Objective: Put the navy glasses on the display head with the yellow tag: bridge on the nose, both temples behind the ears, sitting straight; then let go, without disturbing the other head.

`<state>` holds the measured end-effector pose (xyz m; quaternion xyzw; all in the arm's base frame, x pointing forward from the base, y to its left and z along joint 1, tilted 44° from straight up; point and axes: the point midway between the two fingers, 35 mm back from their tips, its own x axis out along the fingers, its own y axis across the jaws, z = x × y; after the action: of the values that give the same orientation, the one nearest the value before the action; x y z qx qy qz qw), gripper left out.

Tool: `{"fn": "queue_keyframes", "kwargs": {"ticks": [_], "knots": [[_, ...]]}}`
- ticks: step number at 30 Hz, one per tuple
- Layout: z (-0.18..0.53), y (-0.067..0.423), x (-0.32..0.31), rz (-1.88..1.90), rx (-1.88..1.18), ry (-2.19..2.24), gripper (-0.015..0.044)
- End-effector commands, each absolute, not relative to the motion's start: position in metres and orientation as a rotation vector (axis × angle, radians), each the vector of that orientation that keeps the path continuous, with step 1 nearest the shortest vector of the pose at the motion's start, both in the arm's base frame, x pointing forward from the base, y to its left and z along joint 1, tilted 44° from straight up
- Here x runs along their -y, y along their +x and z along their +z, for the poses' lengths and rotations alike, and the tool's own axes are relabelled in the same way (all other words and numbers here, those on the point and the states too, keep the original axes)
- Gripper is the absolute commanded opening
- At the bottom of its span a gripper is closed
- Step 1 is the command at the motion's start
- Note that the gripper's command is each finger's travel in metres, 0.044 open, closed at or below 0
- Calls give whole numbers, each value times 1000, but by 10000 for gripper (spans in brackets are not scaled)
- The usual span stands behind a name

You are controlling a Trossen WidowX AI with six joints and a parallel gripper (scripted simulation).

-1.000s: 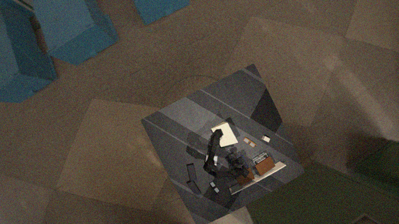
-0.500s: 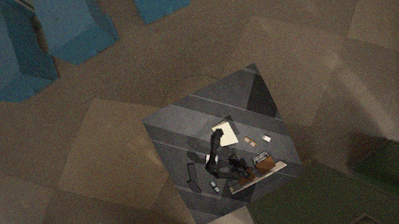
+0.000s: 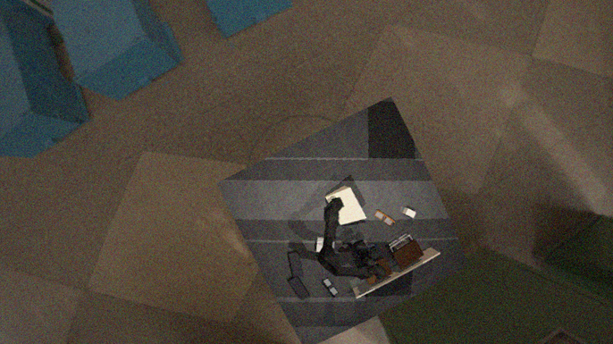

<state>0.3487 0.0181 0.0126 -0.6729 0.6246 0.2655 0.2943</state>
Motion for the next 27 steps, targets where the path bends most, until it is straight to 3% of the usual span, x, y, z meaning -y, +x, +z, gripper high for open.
{"fn": "queue_keyframes", "kwargs": {"ticks": [1, 27], "knots": [[14, 355, -18, 705, -1663, -1799, 0], [17, 394, -20, 703, -1661, -1799, 0]]}}
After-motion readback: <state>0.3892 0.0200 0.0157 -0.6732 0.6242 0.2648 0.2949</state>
